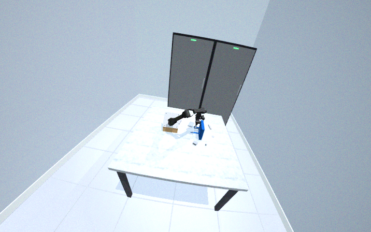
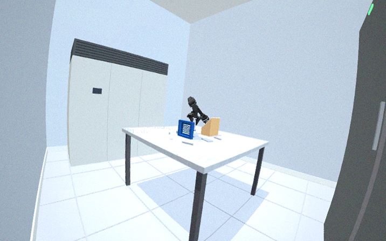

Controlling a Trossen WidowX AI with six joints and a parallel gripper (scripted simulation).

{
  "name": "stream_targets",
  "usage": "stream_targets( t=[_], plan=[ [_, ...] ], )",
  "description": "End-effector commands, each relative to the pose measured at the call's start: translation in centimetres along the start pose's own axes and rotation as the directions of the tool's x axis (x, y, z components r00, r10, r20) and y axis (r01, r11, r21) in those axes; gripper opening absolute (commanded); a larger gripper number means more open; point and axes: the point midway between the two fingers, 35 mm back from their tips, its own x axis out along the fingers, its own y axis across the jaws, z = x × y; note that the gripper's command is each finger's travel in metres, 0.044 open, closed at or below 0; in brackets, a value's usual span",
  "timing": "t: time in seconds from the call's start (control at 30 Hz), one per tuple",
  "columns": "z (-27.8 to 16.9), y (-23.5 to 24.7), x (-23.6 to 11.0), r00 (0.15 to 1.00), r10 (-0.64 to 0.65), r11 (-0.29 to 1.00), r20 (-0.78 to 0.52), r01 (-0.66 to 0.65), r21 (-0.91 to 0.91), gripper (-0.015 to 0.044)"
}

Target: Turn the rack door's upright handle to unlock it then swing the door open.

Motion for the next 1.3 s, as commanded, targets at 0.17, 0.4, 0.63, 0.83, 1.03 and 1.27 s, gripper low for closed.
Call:
stream_targets(
  t=[0.17, 0.4, 0.63, 0.83, 1.03, 1.27],
  plan=[
    [-0.2, -0.1, 1.4, 1.0, -0.006, 1.0, 0.001, 0.006, -0.008, 0.0297],
    [-0.3, -0.2, 2.3, 1.0, -0.007, 1.0, 0.001, 0.007, -0.008, 0.0297],
    [-0.3, -0.2, 2.3, 1.0, -0.007, 1.0, 0.001, 0.007, -0.008, 0.0113],
    [-0.3, -0.2, 2.3, 1.0, -0.007, 1.0, 0.001, 0.007, -0.008, 0.0073],
    [-0.3, -0.2, 2.3, 1.0, -0.007, 1.0, 0.001, 0.007, -0.008, 0.0033],
    [-0.3, -0.2, 2.3, 1.0, -0.007, 0.997, 0.001, 0.007, -0.08, 0.0025]
  ],
)
